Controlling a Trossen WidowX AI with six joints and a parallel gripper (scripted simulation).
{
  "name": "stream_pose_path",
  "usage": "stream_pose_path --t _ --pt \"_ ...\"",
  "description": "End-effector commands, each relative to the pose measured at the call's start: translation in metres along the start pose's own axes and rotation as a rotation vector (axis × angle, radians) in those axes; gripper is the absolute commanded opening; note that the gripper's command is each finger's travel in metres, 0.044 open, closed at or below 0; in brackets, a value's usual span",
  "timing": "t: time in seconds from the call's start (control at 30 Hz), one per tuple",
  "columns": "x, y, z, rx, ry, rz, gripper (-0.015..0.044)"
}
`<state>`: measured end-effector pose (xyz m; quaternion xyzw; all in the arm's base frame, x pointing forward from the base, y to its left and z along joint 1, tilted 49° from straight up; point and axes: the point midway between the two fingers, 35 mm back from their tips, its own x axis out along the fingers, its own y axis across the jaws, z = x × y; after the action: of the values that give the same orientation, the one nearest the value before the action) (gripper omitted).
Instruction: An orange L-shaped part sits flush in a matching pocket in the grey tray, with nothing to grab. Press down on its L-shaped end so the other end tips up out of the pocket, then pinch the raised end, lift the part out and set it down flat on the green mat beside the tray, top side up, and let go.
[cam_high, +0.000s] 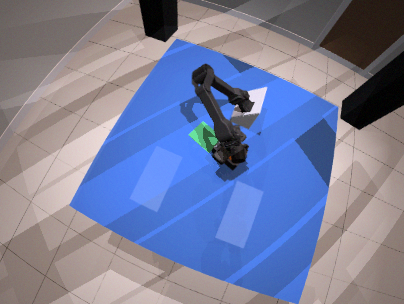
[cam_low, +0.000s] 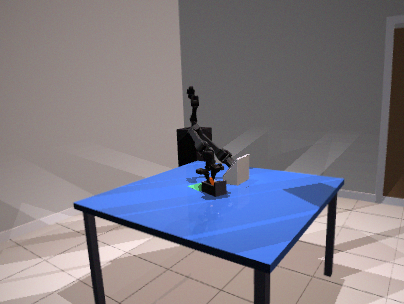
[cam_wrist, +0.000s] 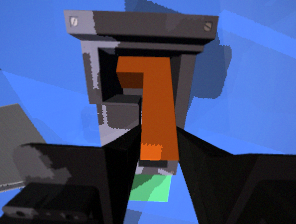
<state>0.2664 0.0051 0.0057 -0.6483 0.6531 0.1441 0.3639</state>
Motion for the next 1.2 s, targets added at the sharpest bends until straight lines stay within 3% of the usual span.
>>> stream_pose_path --t 0.0,0.1,0.23,1.17 --pt "0.000 0.000 0.000 0.002 0.000 0.000 0.0102" --pt "0.000 0.000 0.000 0.002 0.000 0.000 0.0082" --pt "0.000 0.000 0.000 0.002 0.000 0.000 0.0000" --pt "-0.036 0.001 0.000 -0.005 0.002 0.001 0.0000"
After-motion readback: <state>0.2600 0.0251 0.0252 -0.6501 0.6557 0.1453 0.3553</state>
